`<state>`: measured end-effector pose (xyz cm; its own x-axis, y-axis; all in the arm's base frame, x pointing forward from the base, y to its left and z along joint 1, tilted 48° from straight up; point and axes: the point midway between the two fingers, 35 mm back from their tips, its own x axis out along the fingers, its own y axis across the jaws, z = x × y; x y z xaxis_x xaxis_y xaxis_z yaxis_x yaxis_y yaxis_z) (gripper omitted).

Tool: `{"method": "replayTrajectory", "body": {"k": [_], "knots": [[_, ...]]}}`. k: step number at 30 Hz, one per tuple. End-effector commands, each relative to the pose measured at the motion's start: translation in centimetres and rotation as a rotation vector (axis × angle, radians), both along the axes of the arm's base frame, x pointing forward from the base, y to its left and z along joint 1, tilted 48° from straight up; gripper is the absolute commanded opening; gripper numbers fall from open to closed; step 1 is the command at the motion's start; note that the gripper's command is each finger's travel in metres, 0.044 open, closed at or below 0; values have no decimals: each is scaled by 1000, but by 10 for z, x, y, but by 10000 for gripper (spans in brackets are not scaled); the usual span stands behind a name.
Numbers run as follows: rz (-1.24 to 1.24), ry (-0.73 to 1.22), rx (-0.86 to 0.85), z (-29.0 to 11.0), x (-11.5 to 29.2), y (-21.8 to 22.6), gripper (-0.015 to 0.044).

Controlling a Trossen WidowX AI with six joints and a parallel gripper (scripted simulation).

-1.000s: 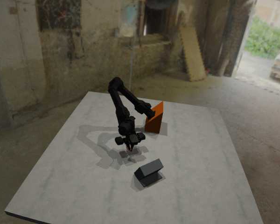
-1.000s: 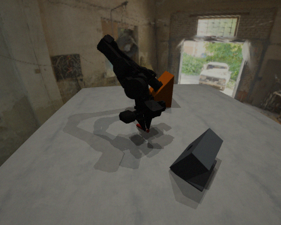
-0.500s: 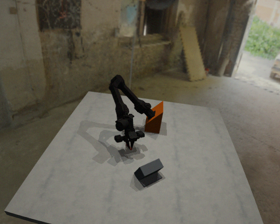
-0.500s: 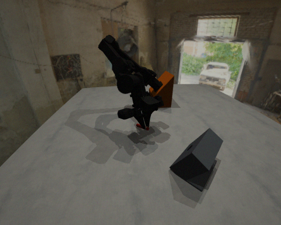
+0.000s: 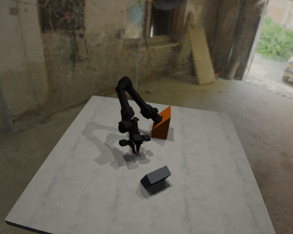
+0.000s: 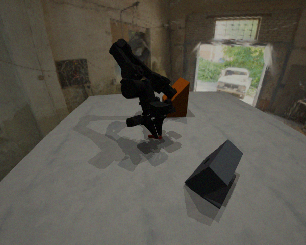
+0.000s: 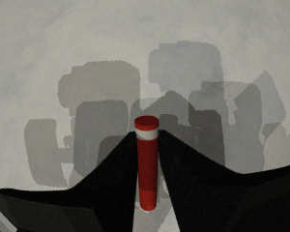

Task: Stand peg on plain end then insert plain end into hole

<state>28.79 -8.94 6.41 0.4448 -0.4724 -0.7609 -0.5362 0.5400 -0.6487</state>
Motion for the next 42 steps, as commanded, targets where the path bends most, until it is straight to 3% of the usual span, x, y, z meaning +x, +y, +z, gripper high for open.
{"method": "replayTrajectory", "body": {"k": [1, 42], "knots": [[26, -26, 20, 3, -2, 1, 50], [260, -216, 207, 20, -24, -2, 50]]}}
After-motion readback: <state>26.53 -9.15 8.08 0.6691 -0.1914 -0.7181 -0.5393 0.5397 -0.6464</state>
